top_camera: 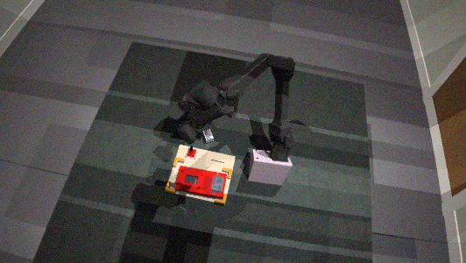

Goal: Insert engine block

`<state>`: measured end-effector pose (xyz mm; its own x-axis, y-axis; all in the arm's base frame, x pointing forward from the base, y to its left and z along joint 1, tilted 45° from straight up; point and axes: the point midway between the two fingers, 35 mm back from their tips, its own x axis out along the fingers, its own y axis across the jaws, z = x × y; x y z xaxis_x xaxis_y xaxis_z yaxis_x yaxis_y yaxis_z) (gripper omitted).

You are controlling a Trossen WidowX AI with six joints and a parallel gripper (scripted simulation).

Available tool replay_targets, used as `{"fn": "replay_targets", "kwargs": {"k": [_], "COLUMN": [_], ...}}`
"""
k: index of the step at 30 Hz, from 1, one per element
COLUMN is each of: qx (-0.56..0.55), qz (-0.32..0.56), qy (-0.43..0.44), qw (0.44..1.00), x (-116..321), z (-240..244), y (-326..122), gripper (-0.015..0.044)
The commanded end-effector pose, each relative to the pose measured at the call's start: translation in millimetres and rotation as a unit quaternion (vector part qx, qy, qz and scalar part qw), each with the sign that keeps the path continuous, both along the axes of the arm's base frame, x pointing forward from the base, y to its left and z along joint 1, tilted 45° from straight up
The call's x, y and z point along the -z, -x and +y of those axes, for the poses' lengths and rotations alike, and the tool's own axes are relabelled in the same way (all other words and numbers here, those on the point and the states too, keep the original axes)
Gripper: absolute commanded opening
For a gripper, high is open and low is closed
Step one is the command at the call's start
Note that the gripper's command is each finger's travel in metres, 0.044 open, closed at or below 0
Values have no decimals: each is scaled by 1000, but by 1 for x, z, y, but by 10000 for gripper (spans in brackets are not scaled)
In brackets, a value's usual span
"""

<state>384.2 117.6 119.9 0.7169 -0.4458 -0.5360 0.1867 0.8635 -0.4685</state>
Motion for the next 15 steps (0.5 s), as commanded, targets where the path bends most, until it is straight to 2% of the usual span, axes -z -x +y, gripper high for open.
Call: {"fn": "replay_targets", "kwargs": {"k": [1, 15], "qx": [50, 222], "qz": [9, 30], "qy": [-20, -71], "qw": [998, 972], "x": [5, 19], "z": [-28, -123], "y": [-1, 14], "gripper": [440, 440]}}
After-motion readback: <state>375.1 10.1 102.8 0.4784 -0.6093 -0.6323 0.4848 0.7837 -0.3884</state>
